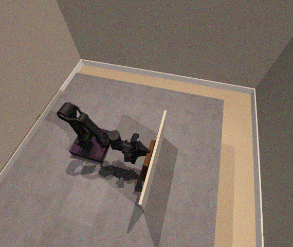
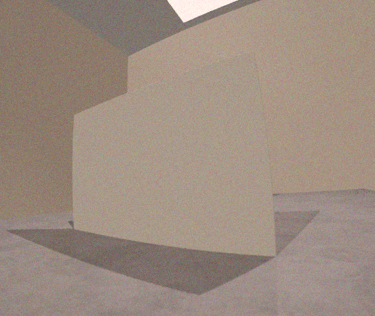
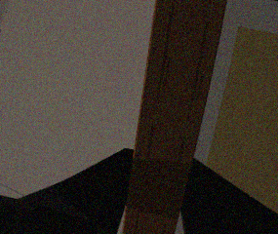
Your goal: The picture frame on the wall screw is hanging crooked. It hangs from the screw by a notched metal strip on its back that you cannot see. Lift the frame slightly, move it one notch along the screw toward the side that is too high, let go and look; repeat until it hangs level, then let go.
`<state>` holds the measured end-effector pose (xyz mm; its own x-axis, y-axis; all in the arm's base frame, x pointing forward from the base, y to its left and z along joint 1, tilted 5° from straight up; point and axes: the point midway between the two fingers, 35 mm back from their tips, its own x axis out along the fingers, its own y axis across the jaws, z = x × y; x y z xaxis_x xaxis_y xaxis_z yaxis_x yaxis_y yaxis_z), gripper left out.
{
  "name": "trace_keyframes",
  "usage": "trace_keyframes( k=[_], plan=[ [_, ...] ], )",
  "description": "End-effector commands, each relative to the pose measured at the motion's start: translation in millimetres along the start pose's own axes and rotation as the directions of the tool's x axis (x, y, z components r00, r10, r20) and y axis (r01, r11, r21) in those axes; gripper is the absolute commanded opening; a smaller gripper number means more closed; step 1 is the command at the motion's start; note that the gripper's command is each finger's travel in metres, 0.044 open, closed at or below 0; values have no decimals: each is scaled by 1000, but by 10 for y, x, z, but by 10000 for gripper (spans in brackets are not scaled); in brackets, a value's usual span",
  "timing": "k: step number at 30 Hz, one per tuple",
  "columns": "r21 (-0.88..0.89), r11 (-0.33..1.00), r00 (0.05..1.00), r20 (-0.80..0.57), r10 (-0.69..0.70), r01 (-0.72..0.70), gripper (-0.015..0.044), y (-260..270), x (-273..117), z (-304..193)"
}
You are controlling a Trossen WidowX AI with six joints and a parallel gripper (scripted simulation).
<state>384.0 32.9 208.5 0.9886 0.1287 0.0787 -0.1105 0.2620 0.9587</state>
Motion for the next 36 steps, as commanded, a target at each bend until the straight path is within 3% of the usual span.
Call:
trace_keyframes(
  k=[1, 36],
  plan=[
    [-2, 1000, 1000, 0, 13, -13, 0, 38, 6, 10],
    [-2, 1000, 1000, 0, 13, -13, 0, 36, 6, 43]
  ],
)
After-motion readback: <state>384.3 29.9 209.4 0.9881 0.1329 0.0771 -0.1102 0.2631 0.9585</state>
